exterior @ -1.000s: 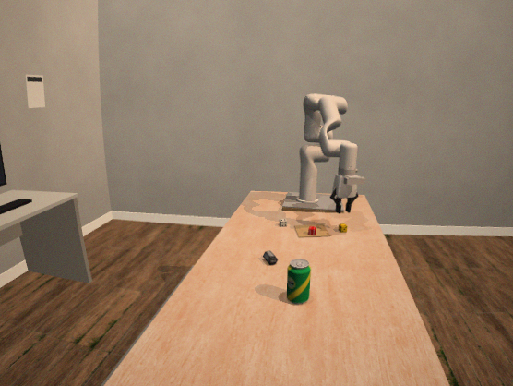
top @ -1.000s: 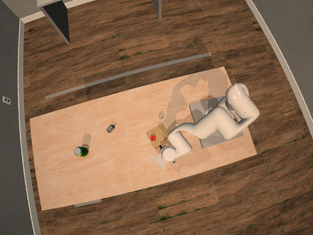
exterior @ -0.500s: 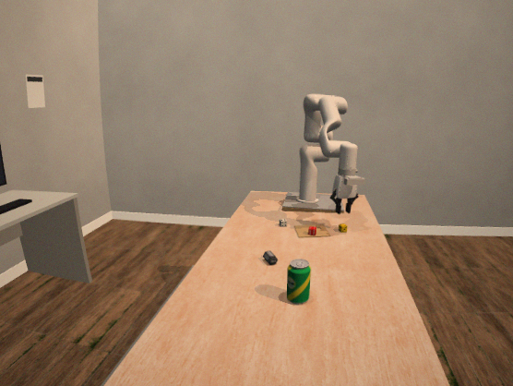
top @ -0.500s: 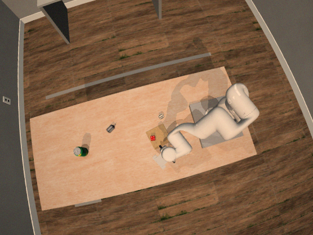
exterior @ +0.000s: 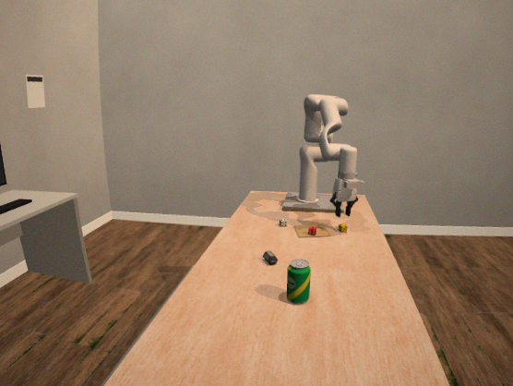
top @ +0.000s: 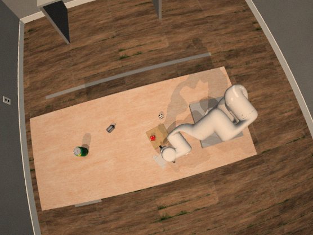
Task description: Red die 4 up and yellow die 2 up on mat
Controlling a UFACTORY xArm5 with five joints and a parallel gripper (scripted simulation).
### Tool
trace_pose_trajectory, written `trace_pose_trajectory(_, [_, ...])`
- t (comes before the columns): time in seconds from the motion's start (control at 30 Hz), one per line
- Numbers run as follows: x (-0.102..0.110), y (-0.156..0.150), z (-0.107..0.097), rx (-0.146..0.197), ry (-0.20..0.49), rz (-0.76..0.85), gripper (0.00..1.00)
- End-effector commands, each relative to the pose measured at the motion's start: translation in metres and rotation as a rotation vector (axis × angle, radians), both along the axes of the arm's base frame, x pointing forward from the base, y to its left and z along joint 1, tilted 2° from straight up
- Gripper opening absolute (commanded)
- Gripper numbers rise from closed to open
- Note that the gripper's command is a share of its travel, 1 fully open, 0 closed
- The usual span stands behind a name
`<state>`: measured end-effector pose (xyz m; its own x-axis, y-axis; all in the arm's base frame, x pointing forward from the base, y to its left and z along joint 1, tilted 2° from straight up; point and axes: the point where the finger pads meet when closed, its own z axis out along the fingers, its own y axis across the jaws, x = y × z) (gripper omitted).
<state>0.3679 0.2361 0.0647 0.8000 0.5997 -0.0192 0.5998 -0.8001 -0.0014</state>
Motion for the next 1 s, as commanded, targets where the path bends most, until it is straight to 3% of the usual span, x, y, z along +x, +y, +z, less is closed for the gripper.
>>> trace_pose_trajectory(0.0, [0.001, 0.001, -0.005, 0.002, -0.003, 0.000, 0.47])
trace_pose_trajectory(0.97, [0.000, 0.002, -0.034, 0.002, -0.004, 0.000, 0.47])
